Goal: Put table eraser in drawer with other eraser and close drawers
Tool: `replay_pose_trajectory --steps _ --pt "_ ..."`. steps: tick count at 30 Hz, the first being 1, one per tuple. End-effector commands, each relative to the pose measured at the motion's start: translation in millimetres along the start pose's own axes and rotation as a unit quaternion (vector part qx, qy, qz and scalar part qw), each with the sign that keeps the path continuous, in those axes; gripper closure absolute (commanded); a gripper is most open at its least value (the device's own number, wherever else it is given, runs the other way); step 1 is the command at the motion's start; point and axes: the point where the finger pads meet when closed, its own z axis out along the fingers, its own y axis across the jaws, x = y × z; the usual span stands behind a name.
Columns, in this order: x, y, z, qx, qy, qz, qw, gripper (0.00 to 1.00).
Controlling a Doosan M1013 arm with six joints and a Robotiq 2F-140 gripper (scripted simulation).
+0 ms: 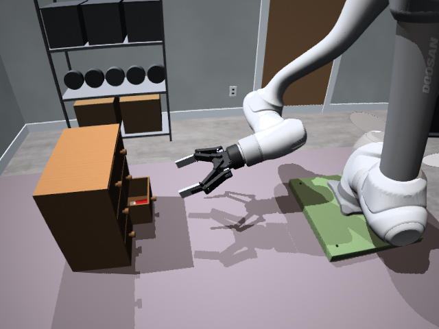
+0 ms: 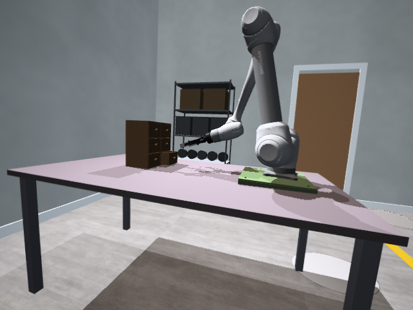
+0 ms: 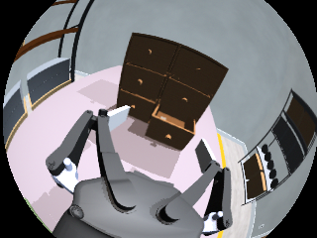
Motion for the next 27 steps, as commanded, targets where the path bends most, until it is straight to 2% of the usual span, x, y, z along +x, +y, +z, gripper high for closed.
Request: replay_pose_trajectory --steps 1,13,27 --pt "-5 0 -19 0.000 0.000 0.000 1.000 0.00" --pt "-14 0 -49 0.000 0.000 0.000 1.000 0.00" --pt "-15 0 -53 0.000 0.000 0.000 1.000 0.00"
